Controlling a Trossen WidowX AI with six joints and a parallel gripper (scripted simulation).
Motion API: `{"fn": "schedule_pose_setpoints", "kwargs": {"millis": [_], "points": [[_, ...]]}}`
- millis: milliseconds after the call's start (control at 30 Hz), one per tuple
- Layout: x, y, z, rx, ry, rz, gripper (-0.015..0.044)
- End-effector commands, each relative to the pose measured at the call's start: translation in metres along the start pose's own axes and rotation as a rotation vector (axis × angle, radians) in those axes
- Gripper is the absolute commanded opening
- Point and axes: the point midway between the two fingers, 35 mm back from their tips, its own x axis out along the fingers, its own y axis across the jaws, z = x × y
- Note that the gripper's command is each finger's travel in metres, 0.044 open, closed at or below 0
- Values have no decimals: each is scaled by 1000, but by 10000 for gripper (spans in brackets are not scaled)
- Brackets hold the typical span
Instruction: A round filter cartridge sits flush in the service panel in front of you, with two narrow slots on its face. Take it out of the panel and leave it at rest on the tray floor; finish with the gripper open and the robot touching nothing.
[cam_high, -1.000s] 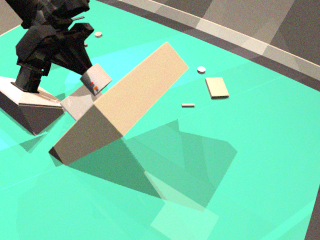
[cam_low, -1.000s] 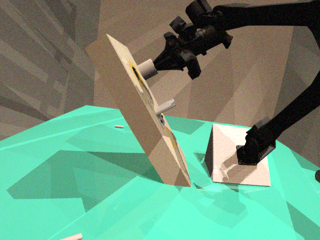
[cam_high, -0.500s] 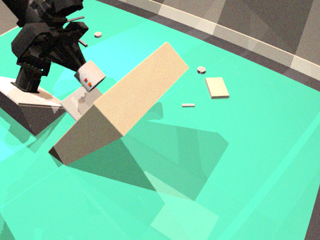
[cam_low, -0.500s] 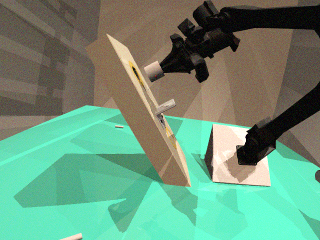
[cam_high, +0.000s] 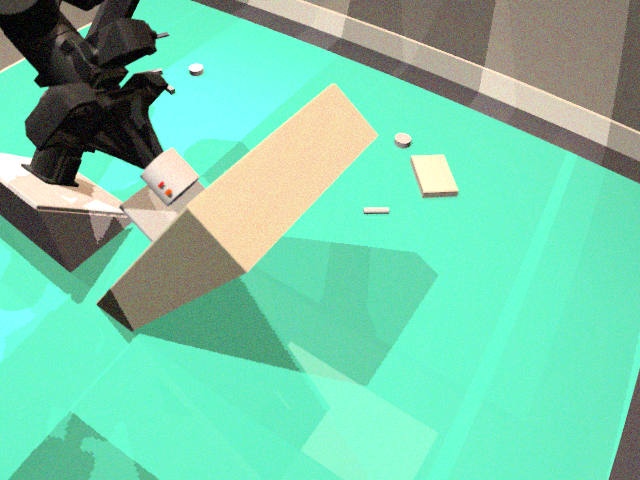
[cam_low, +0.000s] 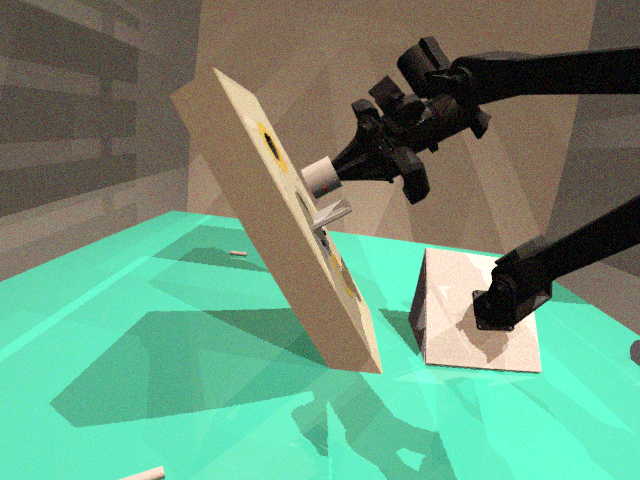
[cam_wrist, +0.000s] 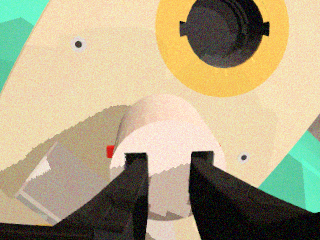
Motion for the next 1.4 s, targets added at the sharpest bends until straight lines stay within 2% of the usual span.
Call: {"fn": "schedule_pose_setpoints", "kwargs": {"millis": [0,33,167,567,833,933,1333,1367], "points": [[1,7,-8,-8,-6,-1,0],[1,7,-8,-8,-6,-1,0],[1,4,-5,3,1,1,91],[1,6,-7,-8,-6,-1,91],[-8,-34,50,-9,-7,-1,91],[-8,-37,55,-9,-7,-1,91],[-54,-70,100,-20,-7,-6,406],[-52,-69,97,-4,2,-2,380]]}}
